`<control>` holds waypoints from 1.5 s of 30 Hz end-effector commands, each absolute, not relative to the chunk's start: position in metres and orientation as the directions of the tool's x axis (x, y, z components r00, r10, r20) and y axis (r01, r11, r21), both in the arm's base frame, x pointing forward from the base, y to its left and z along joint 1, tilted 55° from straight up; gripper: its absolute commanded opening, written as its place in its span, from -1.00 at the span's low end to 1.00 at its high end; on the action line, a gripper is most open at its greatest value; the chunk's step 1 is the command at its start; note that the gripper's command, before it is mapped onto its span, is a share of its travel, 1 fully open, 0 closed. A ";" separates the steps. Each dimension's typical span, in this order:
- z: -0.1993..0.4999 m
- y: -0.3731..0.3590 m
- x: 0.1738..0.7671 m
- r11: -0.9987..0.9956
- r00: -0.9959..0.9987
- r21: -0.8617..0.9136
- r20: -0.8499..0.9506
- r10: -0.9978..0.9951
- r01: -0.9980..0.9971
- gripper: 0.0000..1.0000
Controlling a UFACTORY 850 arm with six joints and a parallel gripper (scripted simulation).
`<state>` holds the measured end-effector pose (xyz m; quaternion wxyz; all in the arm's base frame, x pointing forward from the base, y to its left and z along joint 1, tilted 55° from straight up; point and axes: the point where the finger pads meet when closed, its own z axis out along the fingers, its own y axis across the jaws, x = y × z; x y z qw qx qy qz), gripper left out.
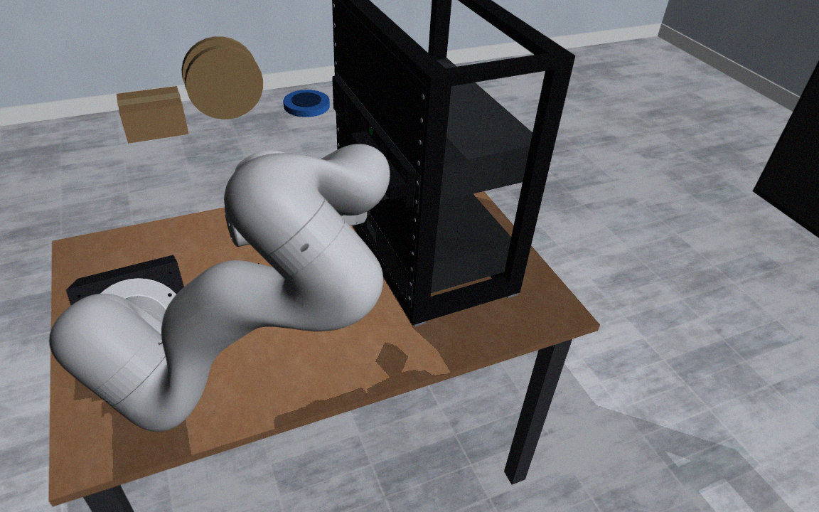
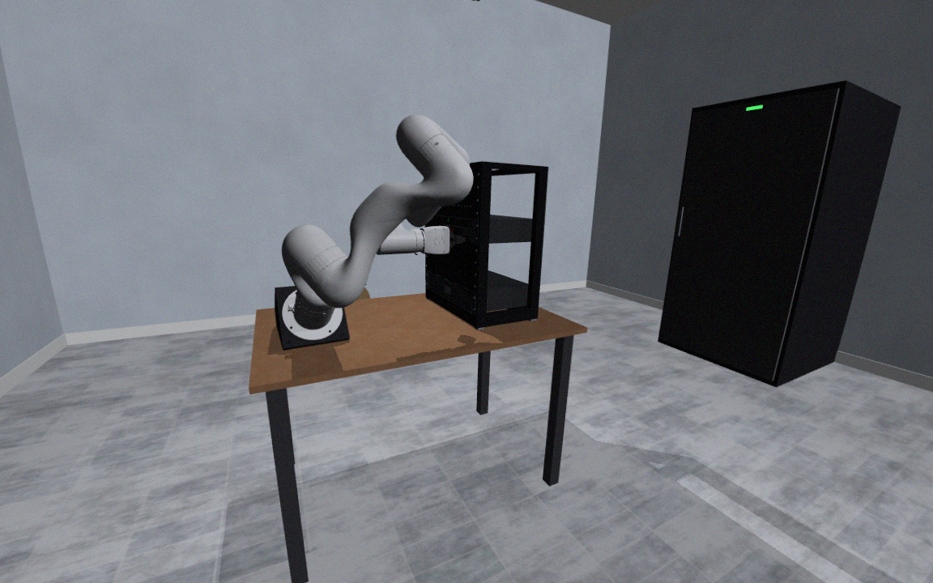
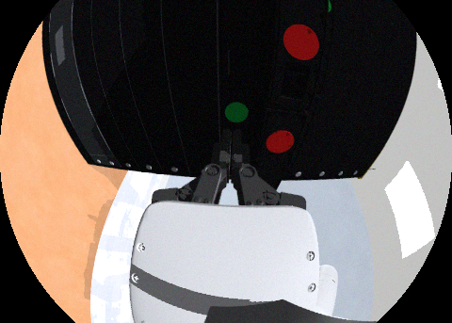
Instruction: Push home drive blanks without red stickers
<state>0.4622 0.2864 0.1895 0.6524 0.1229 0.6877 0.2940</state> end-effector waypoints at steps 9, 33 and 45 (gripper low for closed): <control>0.189 0.278 0.427 0.795 -0.117 0.567 -0.823 0.556 -0.214 -1.00; 0.188 0.265 0.372 0.795 -0.117 0.567 -0.823 0.556 -0.214 -1.00; 0.188 0.265 0.372 0.795 -0.117 0.567 -0.823 0.556 -0.214 -1.00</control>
